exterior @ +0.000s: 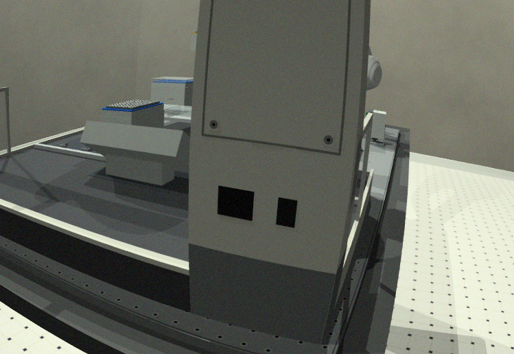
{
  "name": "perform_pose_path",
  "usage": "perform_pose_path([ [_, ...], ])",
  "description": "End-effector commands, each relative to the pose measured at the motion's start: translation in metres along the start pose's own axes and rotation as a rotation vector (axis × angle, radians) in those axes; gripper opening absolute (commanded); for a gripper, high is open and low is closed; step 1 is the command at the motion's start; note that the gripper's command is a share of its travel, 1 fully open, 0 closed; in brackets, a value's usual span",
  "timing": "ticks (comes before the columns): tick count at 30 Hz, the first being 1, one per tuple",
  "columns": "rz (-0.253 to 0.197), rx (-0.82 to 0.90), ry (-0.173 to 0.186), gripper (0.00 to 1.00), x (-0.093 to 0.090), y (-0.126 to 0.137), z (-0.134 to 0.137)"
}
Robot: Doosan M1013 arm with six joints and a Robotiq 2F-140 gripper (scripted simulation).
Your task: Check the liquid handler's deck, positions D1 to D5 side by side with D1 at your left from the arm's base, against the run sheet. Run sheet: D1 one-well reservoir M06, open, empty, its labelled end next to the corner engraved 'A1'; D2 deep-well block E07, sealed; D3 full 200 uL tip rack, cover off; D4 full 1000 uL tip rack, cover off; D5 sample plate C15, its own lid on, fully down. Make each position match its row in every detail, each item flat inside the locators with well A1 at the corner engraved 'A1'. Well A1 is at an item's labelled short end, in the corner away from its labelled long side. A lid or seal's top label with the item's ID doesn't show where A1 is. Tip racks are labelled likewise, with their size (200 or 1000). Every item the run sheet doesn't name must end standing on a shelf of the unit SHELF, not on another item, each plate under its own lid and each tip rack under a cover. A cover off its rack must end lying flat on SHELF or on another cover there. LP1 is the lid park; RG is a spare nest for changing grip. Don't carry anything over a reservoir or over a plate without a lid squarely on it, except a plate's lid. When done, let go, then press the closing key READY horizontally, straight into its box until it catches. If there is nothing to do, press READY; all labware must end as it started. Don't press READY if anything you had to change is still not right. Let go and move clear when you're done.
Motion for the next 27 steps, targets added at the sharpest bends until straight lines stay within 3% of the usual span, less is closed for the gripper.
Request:
perform_pose_path([
  [1, 0.000, 0.000, -0.001, 0.10, -0.003, 0.000, 0.000],
  [27, 0.000, 0.000, -0.001, 0.10, -0.043, 0.000, 0.000],
])
Point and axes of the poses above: the point where the finger pads meet when closed, its own x axis back along the fingers, its own z axis across the jaws, y = z × x, the point moved 3 cm from there along x, back along the fingers, and after that the axes turned 2 degrees about x, right-handed, at the moved point
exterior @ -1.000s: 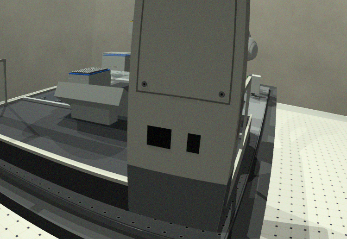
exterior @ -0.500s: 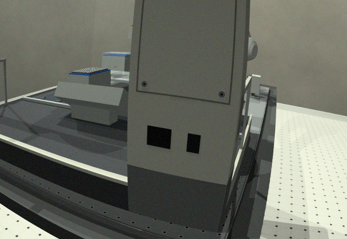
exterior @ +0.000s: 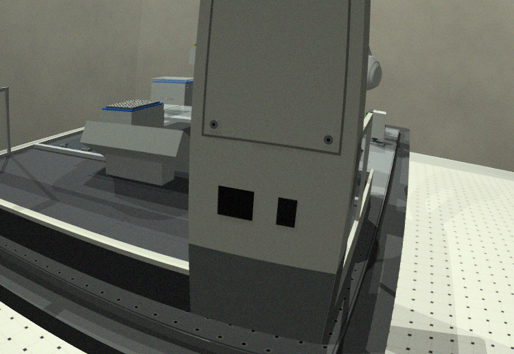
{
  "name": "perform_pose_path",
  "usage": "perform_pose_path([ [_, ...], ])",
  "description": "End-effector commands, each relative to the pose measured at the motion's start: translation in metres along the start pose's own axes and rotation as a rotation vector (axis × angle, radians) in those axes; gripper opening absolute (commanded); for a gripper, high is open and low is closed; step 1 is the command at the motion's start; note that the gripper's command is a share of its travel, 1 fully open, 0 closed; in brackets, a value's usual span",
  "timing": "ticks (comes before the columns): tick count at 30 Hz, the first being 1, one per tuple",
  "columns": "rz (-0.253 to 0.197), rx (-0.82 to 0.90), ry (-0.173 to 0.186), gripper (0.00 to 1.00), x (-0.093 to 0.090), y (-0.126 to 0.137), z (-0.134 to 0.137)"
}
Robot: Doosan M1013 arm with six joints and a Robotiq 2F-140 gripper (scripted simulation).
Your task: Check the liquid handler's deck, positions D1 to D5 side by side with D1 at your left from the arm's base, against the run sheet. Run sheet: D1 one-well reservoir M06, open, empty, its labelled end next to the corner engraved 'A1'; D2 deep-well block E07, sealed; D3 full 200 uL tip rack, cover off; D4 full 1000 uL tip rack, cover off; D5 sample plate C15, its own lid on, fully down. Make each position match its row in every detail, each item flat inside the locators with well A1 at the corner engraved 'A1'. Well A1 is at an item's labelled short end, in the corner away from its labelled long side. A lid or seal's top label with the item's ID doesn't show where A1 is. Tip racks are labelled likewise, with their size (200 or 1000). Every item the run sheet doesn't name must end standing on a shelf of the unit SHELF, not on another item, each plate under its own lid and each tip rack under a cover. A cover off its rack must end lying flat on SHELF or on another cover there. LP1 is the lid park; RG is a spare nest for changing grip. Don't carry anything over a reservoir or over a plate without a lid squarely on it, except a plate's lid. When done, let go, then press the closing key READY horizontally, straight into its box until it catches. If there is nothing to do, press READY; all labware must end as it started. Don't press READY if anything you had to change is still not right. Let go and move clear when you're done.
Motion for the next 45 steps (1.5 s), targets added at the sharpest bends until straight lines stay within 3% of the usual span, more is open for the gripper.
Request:
perform_pose_path([
  [1, 0.000, 0.000, -0.001, 0.10, -0.001, 0.000, 0.000],
  [45, 0.000, 0.000, -0.001, 0.10, -0.066, 0.000, 0.000],
])
Point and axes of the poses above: the point where the finger pads meet when closed, its own x axis back along the fingers, its own z axis across the jaws, y = z × x, the point moved 3 cm from there along x, back along the fingers, and after that the axes turned 2 degrees about x, right-handed, at the moved point
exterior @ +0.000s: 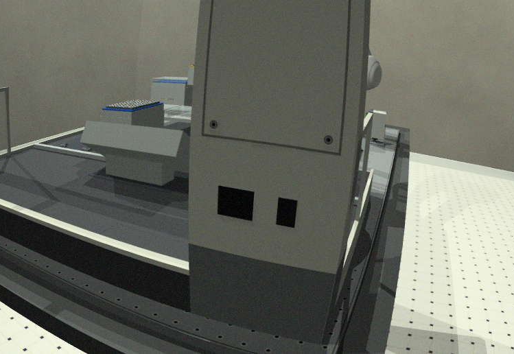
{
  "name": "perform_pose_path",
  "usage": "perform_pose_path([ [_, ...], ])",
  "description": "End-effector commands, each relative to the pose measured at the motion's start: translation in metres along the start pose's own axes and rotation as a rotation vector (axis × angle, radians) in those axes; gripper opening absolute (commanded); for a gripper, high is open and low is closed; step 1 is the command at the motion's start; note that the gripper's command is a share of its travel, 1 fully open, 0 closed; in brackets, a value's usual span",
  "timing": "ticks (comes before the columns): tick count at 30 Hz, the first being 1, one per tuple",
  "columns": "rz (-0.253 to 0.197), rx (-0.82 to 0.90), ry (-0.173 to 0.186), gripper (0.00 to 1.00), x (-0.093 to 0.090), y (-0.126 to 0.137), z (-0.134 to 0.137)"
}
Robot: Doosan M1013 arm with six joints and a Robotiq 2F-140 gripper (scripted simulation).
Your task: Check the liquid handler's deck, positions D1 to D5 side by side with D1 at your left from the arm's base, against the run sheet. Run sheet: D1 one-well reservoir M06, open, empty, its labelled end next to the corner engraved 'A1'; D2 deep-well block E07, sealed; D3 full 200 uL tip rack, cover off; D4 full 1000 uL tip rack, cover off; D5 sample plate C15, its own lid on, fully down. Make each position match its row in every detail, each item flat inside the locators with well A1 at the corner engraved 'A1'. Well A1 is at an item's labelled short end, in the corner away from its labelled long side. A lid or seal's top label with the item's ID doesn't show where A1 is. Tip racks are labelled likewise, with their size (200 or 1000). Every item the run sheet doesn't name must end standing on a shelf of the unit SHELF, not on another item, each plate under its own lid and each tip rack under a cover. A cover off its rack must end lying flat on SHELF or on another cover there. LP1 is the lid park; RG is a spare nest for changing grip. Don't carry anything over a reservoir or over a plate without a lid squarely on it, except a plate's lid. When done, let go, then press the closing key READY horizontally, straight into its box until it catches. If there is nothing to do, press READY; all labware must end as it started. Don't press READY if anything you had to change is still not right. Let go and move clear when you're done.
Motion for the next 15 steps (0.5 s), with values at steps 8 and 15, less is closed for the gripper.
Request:
perform_pose_path([
  [8, 0.000, 0.000, -0.001, 0.10, -0.011, 0.000, 0.000],
  [15, 0.000, 0.000, -0.001, 0.10, -0.023, 0.000, 0.000],
])
Point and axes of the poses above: the point where the finger pads meet when closed, its own x axis back along the fingers, its own z axis across the jaws, y = z × x, the point moved 3 cm from there along x, back along the fingers, and after that the axes turned 2 degrees about x, right-handed, at the moved point
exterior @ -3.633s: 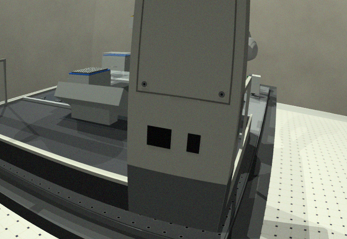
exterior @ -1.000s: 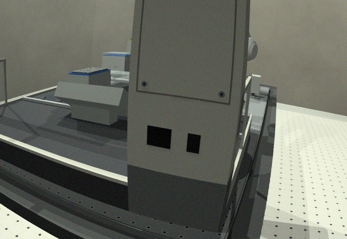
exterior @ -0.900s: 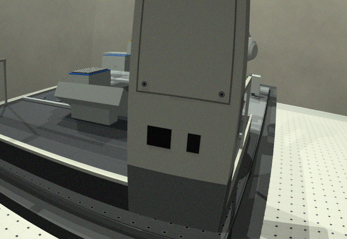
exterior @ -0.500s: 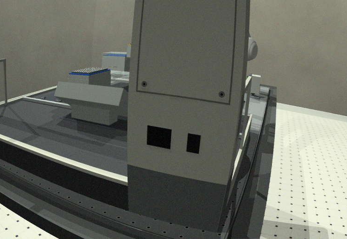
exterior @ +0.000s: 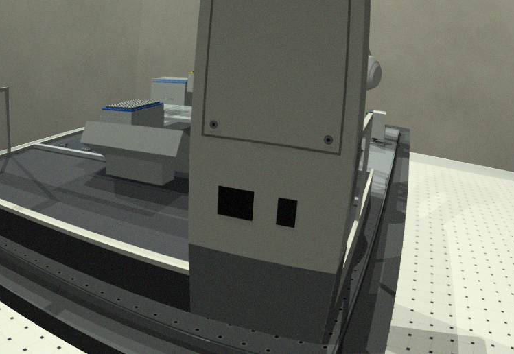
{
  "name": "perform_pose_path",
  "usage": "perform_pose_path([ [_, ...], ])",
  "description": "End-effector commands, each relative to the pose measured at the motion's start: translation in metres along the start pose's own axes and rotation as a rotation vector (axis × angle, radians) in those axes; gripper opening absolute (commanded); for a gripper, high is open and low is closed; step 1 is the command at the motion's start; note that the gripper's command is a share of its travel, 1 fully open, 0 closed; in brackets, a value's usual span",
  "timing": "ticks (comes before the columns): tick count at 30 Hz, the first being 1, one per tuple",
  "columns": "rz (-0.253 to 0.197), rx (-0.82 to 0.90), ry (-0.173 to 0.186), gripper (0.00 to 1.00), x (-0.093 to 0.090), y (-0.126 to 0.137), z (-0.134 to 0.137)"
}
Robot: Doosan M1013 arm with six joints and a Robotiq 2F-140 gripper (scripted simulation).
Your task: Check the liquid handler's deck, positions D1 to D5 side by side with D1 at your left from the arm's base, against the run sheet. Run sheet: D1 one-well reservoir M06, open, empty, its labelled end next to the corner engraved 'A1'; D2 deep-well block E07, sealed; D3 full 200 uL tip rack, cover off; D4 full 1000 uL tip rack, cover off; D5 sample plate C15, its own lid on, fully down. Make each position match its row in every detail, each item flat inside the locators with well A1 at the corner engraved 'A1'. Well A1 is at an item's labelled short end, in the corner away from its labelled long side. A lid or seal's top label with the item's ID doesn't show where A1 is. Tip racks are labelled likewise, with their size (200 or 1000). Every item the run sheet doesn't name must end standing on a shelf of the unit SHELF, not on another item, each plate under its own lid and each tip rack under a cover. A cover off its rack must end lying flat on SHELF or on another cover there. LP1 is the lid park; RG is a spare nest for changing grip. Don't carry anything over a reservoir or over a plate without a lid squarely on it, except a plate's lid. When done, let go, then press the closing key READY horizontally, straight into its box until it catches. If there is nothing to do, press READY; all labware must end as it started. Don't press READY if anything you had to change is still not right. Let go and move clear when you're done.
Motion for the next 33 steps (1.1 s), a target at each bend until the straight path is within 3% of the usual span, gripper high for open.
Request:
perform_pose_path([
  [1, 0.000, 0.000, -0.001, 0.10, -0.003, 0.000, 0.000],
  [33, 0.000, 0.000, -0.001, 0.10, -0.050, 0.000, 0.000],
])
Point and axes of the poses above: the point where the finger pads meet when closed, its own x axis back along the fingers, its own z axis across the jaws, y = z × x, the point moved 3 cm from there along x, back along the fingers, and after that the axes turned 2 degrees about x, right-handed, at the moved point
